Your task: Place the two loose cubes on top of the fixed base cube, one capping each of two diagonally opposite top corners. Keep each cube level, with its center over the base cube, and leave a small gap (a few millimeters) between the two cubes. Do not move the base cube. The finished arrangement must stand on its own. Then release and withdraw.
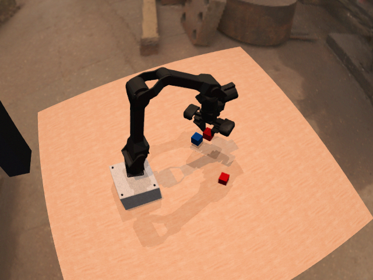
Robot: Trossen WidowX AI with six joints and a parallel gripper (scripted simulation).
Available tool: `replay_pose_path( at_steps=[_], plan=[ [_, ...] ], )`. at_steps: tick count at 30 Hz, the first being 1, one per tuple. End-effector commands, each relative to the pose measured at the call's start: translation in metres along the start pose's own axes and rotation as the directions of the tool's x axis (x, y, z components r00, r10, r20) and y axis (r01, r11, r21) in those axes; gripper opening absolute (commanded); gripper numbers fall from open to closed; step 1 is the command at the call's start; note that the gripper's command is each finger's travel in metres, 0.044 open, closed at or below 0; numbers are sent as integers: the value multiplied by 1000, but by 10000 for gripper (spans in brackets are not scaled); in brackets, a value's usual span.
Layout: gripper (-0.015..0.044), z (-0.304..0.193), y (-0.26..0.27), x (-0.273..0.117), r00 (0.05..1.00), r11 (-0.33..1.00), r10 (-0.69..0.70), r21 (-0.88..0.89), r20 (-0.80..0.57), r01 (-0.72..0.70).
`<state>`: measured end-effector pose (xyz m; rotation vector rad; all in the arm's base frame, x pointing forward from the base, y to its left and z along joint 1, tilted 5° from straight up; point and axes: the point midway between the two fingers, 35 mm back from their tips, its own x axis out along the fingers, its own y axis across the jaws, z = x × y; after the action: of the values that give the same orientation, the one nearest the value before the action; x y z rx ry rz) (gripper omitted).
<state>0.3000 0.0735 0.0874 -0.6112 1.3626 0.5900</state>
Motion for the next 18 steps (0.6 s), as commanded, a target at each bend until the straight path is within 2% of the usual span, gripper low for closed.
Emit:
replay_pose_path(
  at_steps=[1, 9, 18],
  plan=[
    [105, 2, 5, 6, 1000, 996, 3, 92, -10, -2],
    [105, 11, 17, 12, 1000, 950, 4, 313, -9, -1],
    [105, 20, 32, 19, 1000, 841, 5, 542, -8, 1]
  ],
)
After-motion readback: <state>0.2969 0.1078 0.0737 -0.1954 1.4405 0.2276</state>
